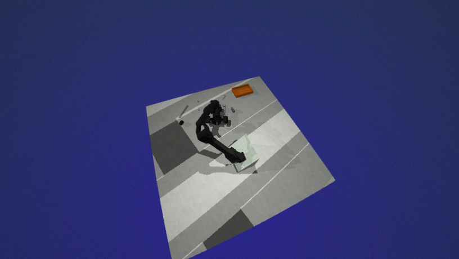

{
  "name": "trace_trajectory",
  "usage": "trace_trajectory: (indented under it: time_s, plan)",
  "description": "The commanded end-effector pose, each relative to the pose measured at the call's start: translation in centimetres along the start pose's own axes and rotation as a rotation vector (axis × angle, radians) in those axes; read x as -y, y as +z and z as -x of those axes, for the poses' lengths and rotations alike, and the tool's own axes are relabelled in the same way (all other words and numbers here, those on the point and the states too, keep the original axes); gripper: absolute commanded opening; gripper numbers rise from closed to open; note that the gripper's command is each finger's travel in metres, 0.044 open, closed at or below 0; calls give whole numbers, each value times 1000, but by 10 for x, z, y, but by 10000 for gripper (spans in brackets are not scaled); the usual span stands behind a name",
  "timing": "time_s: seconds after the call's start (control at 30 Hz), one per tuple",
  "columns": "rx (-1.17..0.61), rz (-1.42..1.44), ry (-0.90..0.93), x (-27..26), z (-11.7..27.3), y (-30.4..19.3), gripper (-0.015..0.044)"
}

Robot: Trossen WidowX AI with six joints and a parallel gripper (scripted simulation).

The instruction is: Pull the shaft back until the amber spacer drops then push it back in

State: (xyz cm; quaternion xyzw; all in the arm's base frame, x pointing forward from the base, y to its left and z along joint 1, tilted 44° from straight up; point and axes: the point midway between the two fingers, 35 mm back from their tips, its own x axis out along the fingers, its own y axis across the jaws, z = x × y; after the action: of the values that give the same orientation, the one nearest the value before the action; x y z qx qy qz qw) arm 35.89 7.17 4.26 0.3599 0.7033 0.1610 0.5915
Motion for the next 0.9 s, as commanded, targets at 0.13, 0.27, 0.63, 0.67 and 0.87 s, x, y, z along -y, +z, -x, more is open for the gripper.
trace_trajectory:
  time_s: [0.13, 0.27, 0.63, 0.67, 0.87]
  plan:
    - [2, -3, -1, 0, 0, -1, 0]
    - [2, -3, -1, 0, 0, -1, 0]
    - [2, -3, -1, 0, 0, 0, 0]
    - [2, -3, -1, 0, 0, 1, 0]
    - [2, -3, -1, 0, 1, 1, 0]
